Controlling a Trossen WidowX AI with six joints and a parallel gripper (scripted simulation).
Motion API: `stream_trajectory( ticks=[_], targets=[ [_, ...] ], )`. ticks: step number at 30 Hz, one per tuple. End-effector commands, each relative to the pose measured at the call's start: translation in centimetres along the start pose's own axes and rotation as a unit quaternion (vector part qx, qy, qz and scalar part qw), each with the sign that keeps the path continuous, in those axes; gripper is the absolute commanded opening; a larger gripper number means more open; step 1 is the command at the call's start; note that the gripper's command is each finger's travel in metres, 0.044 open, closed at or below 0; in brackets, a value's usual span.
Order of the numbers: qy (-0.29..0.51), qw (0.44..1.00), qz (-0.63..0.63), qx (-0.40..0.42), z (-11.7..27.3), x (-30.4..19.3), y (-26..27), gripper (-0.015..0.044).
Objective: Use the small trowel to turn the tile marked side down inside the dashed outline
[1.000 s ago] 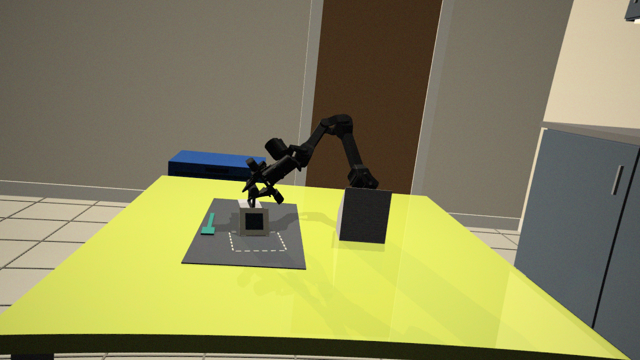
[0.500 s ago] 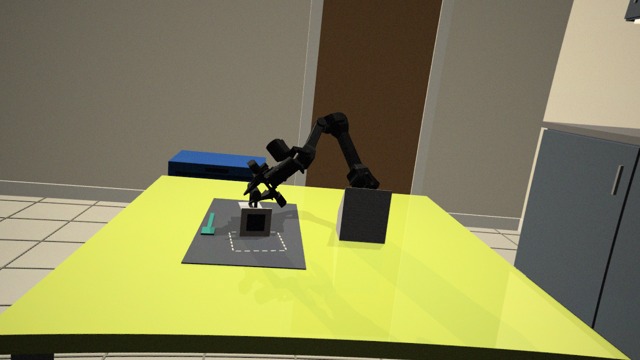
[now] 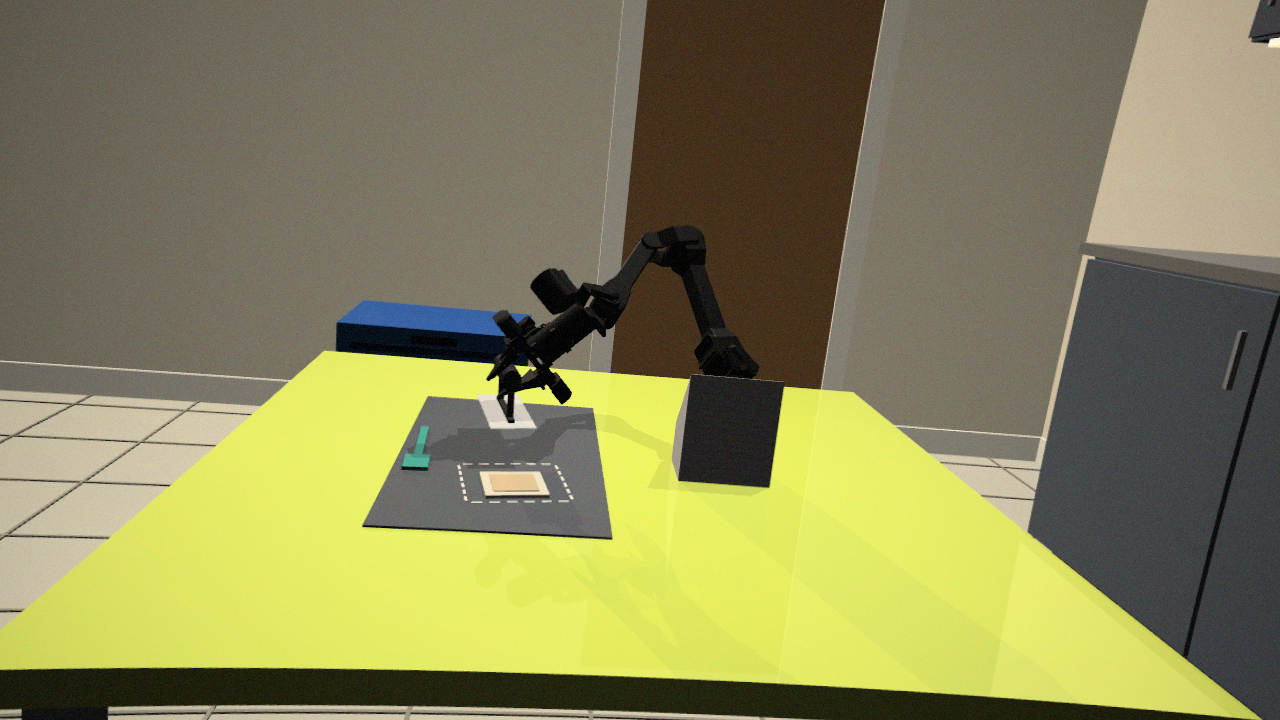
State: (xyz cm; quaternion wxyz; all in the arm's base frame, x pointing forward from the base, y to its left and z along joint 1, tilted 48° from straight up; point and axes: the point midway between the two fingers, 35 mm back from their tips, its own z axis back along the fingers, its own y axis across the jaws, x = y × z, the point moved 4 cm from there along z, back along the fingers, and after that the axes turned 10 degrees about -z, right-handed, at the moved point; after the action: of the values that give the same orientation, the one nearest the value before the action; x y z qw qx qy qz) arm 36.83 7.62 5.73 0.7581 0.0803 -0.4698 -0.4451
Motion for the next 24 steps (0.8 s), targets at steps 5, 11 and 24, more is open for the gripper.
stream_trajectory(
  ticks=[5, 11, 24],
  targets=[
    [0.002, 1.000, -0.002, 0.013, 1.35, 2.75, 2.16, 0.0000],
    [0.002, 1.000, -0.002, 0.013, 1.35, 2.75, 2.16, 0.0000],
    [0.002, 1.000, -0.002, 0.013, 1.35, 2.75, 2.16, 0.0000]
  ],
)
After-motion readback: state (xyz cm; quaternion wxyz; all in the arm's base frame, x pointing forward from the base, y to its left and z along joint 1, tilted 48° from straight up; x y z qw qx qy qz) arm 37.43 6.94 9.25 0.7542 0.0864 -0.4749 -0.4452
